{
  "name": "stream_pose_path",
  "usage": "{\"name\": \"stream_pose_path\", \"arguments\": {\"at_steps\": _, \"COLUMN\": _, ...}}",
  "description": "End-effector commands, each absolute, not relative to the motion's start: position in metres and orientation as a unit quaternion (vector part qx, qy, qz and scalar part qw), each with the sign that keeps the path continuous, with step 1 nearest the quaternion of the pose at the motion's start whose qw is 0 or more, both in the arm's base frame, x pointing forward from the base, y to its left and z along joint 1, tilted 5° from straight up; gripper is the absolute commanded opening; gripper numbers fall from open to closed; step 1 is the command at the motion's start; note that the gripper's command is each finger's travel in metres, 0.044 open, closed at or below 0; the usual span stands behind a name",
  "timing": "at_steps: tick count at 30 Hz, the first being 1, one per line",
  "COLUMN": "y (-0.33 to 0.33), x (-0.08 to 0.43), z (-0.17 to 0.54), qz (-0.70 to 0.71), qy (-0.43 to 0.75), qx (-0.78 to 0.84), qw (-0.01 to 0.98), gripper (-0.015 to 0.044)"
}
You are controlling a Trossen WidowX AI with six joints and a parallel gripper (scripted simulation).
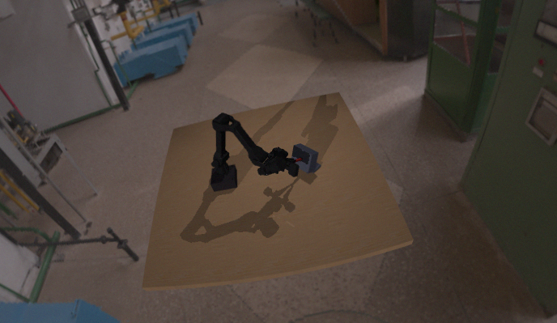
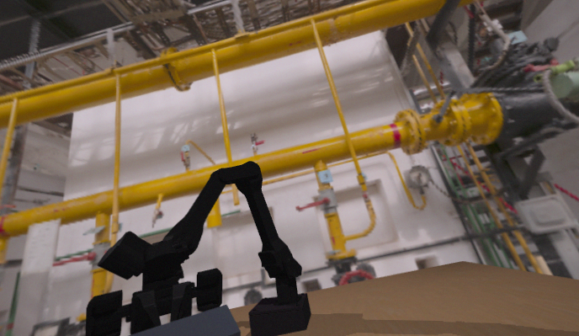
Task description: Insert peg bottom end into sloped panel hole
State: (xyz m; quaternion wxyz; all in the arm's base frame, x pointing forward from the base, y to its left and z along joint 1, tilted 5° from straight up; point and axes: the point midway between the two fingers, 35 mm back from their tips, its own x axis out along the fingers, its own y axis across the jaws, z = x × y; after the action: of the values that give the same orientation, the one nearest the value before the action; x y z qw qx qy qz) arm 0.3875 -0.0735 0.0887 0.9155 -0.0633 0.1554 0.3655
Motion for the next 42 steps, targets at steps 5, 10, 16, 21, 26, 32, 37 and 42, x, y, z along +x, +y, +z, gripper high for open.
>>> {"name": "stream_pose_path", "arguments": {"at_steps": 5, "y": -0.0710, "x": 0.3906, "z": 0.0865, "qz": 0.364, "qy": 0.157, "qx": -0.062, "qw": 0.916, "gripper": 0.0000}}
{"name": "stream_pose_path", "arguments": {"at_steps": 10, "y": -0.0703, "x": 0.3915, "z": 0.0862, "qz": 0.364, "qy": 0.157, "qx": -0.062, "qw": 0.916, "gripper": 0.0000}}
{"name": "stream_pose_path", "arguments": {"at_steps": 16, "y": -0.0703, "x": 0.3908, "z": 0.0871, "qz": 0.366, "qy": 0.155, "qx": -0.063, "qw": 0.915, "gripper": 0.0000}}
{"name": "stream_pose_path", "arguments": {"at_steps": 21, "y": -0.0703, "x": 0.3908, "z": 0.0871, "qz": 0.366, "qy": 0.155, "qx": -0.063, "qw": 0.915, "gripper": 0.0052}}
{"name": "stream_pose_path", "arguments": {"at_steps": 26, "y": -0.0703, "x": 0.3908, "z": 0.0871, "qz": 0.366, "qy": 0.155, "qx": -0.063, "qw": 0.915, "gripper": 0.0184}}
{"name": "stream_pose_path", "arguments": {"at_steps": 32, "y": -0.0704, "x": 0.3907, "z": 0.0872, "qz": 0.366, "qy": 0.156, "qx": -0.063, "qw": 0.915, "gripper": 0.0341}}
{"name": "stream_pose_path", "arguments": {"at_steps": 37, "y": -0.0734, "x": 0.3883, "z": 0.0878, "qz": 0.366, "qy": 0.157, "qx": -0.063, "qw": 0.915, "gripper": 0.0440}}
{"name": "stream_pose_path", "arguments": {"at_steps": 42, "y": -0.0778, "x": 0.3845, "z": 0.0889, "qz": 0.365, "qy": 0.159, "qx": -0.064, "qw": 0.915, "gripper": 0.0440}}
